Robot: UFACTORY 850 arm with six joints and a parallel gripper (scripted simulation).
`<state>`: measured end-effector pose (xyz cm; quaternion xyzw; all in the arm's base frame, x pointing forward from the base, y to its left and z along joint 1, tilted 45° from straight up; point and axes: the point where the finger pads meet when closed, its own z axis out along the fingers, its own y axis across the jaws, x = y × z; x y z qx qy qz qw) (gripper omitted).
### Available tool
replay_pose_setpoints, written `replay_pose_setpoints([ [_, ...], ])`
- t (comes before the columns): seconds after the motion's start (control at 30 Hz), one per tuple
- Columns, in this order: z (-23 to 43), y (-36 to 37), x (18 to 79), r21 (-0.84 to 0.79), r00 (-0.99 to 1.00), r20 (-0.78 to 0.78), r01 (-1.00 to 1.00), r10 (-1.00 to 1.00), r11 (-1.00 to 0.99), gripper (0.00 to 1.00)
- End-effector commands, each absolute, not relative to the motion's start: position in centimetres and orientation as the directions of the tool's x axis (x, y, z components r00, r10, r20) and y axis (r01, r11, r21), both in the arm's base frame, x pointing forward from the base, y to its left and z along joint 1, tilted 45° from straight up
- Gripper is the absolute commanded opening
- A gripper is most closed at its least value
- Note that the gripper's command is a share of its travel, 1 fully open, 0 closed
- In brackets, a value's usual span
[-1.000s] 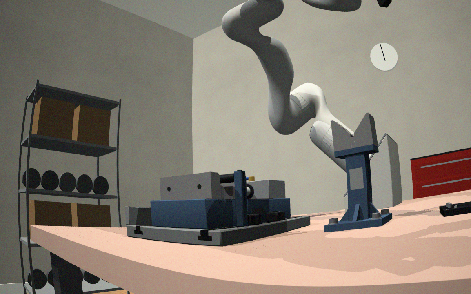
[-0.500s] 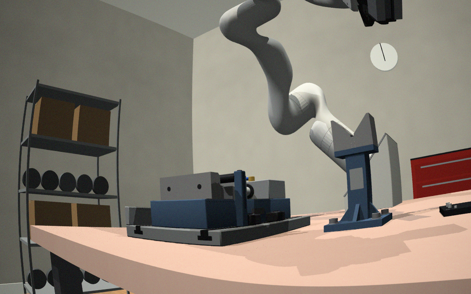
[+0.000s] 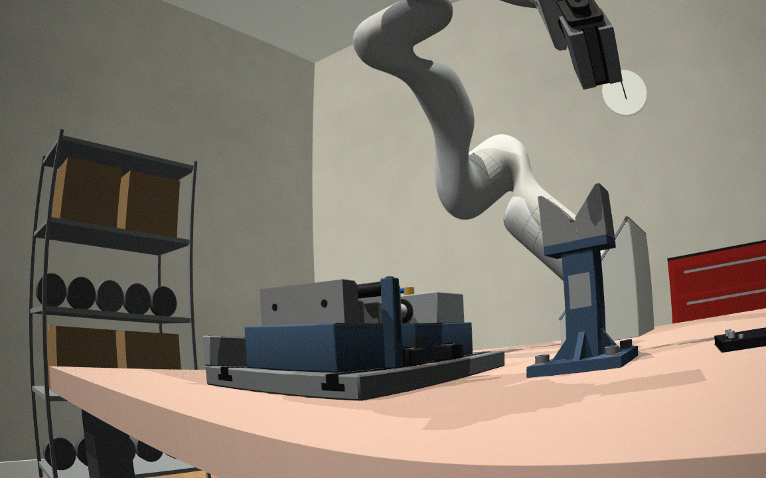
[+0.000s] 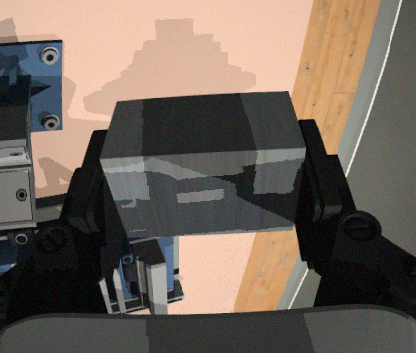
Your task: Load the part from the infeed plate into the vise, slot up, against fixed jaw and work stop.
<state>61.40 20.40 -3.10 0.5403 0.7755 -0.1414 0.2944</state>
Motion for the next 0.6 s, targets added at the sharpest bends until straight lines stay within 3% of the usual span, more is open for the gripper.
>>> replay_pose_setpoints([
  [0.0,-2.6,19.5,60.6,0.089,-0.202,-0.622,0.942,0.757,0.325,0.0],
  [0.57,-1.1,16.6,56.9,0.044,-0.072,-0.668,0.99,0.741,0.136,0.0],
])
